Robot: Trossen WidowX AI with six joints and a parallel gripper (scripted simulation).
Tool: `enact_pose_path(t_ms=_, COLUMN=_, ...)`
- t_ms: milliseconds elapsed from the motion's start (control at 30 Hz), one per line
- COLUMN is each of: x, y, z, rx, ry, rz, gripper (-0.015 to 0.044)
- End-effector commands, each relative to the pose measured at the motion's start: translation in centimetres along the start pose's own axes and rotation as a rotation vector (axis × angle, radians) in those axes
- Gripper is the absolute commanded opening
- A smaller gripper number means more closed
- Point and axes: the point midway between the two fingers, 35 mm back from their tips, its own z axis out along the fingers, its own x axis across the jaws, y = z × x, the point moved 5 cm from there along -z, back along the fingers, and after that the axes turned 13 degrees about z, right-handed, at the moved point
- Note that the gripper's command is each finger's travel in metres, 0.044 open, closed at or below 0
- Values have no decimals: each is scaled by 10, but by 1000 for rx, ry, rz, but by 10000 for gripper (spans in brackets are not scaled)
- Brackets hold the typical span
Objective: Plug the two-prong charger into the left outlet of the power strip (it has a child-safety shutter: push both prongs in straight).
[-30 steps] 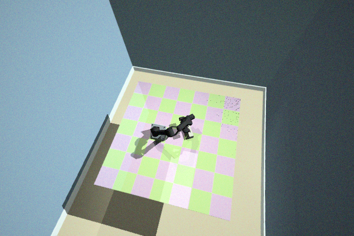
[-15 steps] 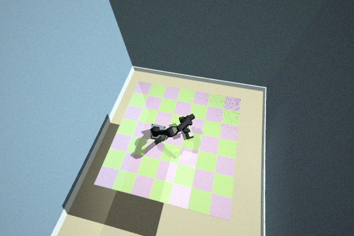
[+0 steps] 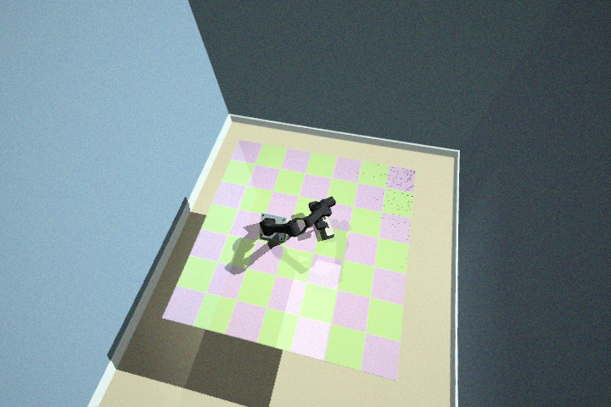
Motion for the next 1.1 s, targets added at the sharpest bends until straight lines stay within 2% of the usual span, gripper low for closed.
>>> enact_pose_path(t_ms=0, x=0, y=-2, z=1, rx=-1, ry=0, rz=2, gripper=440)
enact_pose_path(t_ms=1067, x=-4, y=-18, z=2, rx=-6, ry=2, rz=5, gripper=440)
